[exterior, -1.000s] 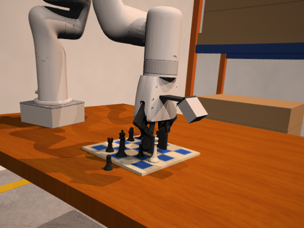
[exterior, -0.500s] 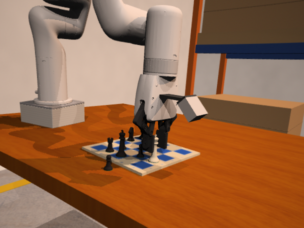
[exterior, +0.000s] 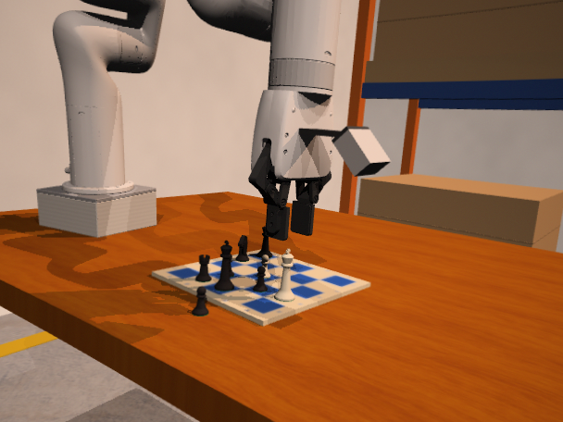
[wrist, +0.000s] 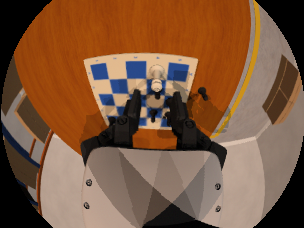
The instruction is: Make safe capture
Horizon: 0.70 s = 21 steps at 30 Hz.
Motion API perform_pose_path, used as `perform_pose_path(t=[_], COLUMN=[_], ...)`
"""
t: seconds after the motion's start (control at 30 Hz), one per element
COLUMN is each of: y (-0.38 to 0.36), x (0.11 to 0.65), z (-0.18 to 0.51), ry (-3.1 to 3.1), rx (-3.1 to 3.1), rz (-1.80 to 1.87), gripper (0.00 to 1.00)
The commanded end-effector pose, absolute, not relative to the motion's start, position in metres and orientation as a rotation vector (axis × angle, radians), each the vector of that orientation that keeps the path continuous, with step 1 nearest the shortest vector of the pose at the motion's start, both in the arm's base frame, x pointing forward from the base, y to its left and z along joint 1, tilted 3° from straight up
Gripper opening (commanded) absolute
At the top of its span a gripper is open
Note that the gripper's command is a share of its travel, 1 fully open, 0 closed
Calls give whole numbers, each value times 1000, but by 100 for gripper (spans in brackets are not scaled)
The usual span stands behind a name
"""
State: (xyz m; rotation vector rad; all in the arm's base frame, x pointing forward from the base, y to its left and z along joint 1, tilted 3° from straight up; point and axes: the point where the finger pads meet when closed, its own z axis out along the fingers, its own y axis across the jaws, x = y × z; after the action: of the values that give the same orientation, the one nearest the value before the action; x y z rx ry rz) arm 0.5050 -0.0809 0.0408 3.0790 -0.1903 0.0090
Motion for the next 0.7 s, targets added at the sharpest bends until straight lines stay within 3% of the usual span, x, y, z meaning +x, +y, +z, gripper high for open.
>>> perform_pose_path(t=[0.0, 0.37, 0.4, 0.67], y=[-80, -79, -79, -79], x=[507, 507, 507, 507], z=[64, 79, 79, 79], ry=[-190, -190, -190, -190], rx=[3078, 3078, 3078, 3078], rz=[18, 18, 18, 18], gripper=[42, 42, 100, 100])
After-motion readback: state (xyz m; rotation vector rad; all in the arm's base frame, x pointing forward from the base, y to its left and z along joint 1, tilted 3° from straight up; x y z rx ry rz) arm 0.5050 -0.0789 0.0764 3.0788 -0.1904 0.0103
